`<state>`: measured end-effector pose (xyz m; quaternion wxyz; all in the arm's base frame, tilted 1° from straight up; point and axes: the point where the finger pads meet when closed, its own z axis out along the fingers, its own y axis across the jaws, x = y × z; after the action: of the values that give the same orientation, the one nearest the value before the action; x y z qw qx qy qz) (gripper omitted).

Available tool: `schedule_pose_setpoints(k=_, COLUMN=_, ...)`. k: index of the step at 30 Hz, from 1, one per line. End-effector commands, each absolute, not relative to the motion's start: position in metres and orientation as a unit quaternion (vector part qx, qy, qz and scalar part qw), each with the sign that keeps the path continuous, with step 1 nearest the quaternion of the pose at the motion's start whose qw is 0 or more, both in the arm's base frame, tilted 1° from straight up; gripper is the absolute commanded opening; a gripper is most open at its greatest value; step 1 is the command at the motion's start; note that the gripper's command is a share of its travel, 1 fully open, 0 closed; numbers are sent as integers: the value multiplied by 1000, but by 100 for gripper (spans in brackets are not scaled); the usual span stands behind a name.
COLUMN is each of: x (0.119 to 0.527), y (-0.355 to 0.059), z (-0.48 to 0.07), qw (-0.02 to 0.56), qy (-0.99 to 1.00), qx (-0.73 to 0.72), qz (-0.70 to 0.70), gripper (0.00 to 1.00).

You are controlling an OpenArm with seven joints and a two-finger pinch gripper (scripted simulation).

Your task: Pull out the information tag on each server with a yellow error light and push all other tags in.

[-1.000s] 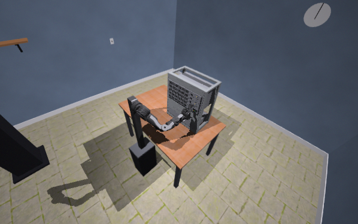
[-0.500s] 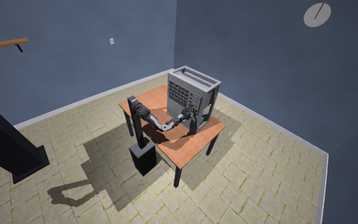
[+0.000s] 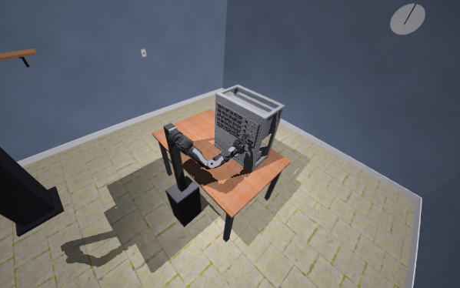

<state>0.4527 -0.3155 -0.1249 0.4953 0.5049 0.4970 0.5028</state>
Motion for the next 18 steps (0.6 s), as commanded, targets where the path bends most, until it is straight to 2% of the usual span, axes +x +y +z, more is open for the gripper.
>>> schedule_pose_setpoints(k=1, x=453, y=-315, z=-121, qw=497, qy=495, qx=501, qz=506, gripper=100)
schedule_pose_setpoints(k=8, x=454, y=-315, z=-76, qw=498, qy=495, qx=500, qz=507, gripper=100)
schedule_pose_setpoints(k=18, x=454, y=-316, z=-74, qw=498, qy=495, qx=501, qz=506, gripper=100)
